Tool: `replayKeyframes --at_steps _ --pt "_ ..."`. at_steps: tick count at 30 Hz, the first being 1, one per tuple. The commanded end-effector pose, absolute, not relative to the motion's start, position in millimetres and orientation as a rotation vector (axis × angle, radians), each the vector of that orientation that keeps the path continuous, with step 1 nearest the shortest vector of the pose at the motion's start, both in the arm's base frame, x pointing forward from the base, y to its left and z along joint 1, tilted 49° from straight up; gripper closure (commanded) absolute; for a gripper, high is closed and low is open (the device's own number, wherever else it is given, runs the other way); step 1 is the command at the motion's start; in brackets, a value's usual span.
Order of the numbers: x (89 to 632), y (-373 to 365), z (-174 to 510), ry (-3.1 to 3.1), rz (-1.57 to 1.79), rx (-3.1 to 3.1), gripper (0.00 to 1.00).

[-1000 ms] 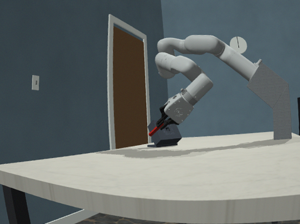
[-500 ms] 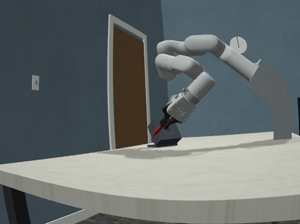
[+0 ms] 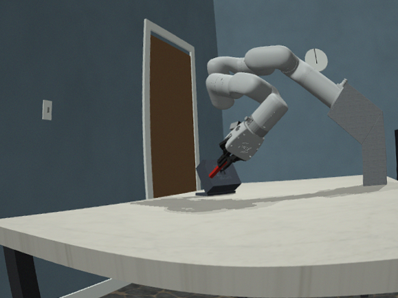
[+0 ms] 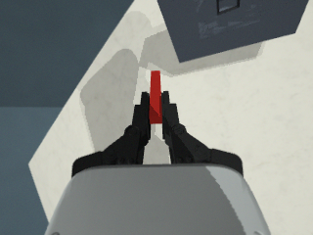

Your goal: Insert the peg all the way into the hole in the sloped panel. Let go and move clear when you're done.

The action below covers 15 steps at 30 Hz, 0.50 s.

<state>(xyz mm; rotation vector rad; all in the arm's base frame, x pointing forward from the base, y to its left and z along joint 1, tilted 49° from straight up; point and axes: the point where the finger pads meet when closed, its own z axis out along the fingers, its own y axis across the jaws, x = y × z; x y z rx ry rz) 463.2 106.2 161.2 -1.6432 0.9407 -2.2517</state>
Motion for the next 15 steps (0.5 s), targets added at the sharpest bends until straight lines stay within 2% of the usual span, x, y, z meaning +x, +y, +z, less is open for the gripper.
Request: replayKeyframes --at_steps 1,15 --pt "457 105 160 0.959 -2.284 -1.652 1.00" --pt "438 97 155 1.001 -2.378 -1.693 1.00"
